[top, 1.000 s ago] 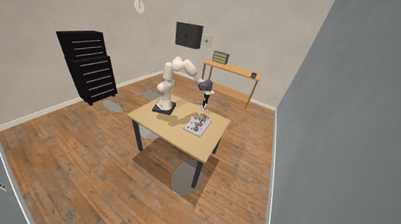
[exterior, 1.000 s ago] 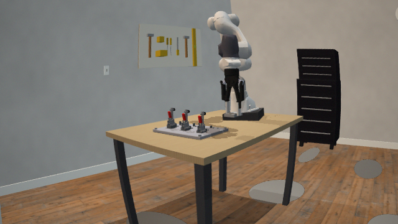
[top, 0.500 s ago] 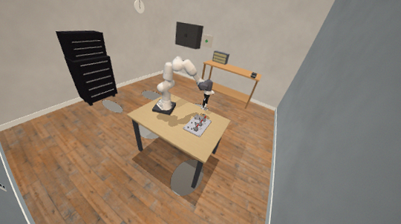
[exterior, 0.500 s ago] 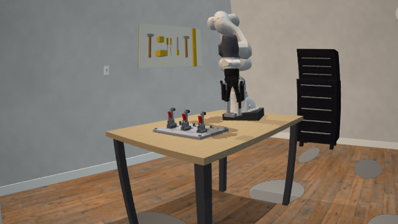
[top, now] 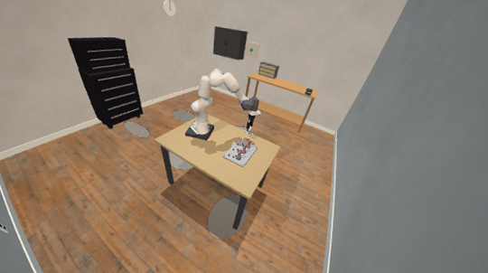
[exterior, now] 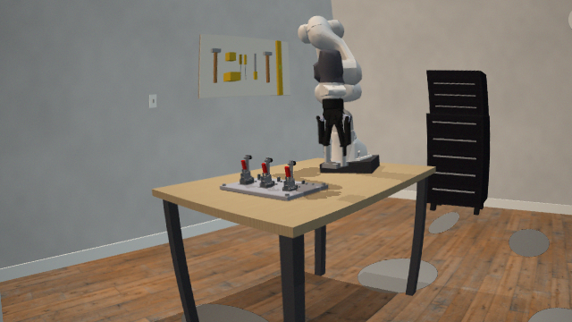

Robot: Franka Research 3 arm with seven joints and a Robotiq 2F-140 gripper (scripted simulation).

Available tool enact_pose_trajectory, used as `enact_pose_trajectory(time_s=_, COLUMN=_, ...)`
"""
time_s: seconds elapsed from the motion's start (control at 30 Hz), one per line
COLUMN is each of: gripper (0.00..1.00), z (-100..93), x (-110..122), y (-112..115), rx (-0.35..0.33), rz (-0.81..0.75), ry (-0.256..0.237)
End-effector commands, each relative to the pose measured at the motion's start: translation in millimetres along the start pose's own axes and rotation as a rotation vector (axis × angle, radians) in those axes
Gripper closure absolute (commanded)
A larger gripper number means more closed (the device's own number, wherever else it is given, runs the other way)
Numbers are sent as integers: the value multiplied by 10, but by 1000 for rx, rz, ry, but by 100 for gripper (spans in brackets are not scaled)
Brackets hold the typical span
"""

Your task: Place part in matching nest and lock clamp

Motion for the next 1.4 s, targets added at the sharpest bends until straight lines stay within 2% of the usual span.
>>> enact_pose_trajectory(time_s=0.0, gripper=100, z=5, x=-8, y=1, rx=2, rz=0, ry=1)
enact_pose_trajectory(time_s=1.37, gripper=100, z=37, x=-8, y=19, rx=2, rz=0, ry=1)
Point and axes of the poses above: the point where the finger pads meet when closed, its own z axis out along the fingers, its own x axis across the jaws, y = z × x, the point moved 5 cm from there along -z, back along the fingers, and after that the axes turned 13 degrees about -z, right-handed, at the moved point
